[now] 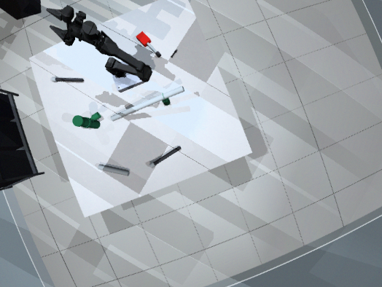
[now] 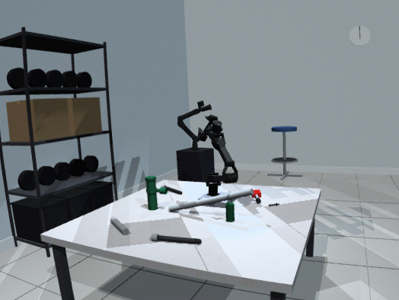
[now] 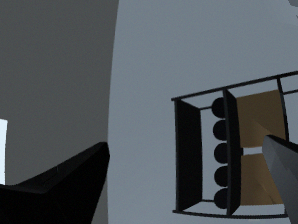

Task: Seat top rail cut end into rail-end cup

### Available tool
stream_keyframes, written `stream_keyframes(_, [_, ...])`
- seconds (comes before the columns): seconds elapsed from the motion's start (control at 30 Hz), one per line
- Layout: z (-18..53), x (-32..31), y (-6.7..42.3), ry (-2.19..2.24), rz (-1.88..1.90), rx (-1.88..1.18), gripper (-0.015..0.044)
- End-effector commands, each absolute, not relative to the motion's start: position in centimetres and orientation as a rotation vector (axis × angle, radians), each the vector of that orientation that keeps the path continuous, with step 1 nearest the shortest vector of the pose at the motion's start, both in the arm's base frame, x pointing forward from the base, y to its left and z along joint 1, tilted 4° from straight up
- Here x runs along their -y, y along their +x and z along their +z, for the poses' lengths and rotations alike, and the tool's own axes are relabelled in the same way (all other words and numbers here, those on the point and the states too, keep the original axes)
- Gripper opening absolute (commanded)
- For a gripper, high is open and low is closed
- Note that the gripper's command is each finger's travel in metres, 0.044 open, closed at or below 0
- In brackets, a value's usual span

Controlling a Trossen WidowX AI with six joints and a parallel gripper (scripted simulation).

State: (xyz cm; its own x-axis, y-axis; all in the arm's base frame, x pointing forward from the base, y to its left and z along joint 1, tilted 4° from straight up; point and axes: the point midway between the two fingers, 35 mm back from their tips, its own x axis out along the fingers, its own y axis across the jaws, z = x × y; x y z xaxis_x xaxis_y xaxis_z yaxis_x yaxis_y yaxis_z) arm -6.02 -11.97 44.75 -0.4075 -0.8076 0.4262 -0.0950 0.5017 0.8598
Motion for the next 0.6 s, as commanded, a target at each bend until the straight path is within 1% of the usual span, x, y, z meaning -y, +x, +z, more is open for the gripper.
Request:
stream_keyframes(0.0, [43.4,15.7,-3.9,0.911,-1.080,1.562,0.0440])
stream_keyframes(0.13, [41.6,18.6,-1.2,1.012,-1.156,1.281,0.0440])
stream_keyframes(0.3, [38.9,21.1,3.8,1.072,-1.180,0.858,0.0440])
stream_keyframes(0.43, [36.6,21.6,8.6,1.055,-1.133,0.508,0.0440])
stream_keyframes(0.57, [34.2,20.7,13.4,0.981,-1.030,0.167,0.0440])
